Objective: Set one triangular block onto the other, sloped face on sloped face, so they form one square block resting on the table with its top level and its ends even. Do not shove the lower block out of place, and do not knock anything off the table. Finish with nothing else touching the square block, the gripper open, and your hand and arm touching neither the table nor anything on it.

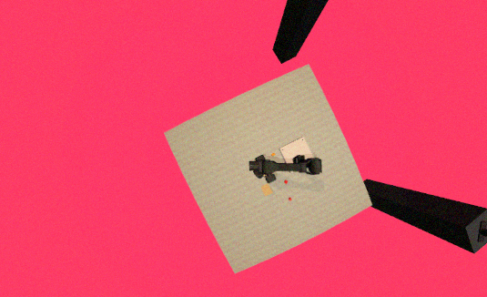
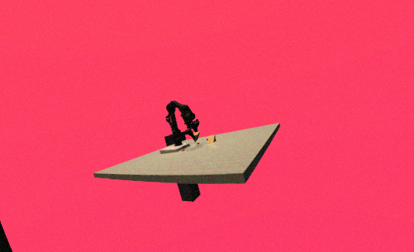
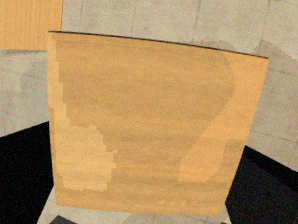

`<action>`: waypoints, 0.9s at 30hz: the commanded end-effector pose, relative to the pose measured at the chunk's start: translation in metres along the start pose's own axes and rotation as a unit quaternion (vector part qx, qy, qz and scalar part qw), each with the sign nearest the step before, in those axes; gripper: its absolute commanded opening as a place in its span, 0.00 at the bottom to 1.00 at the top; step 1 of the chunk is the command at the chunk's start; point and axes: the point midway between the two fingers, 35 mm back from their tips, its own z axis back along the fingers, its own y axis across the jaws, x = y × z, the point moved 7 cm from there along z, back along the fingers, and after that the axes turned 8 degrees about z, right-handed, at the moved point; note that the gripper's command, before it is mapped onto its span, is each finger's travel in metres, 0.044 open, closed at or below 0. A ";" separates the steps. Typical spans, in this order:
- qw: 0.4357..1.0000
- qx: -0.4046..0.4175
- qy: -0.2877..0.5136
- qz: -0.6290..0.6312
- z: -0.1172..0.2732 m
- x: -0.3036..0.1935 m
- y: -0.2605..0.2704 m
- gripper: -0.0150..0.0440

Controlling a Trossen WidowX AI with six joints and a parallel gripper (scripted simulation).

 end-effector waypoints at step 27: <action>0.863 -0.071 0.087 0.492 0.005 0.013 0.019 0.25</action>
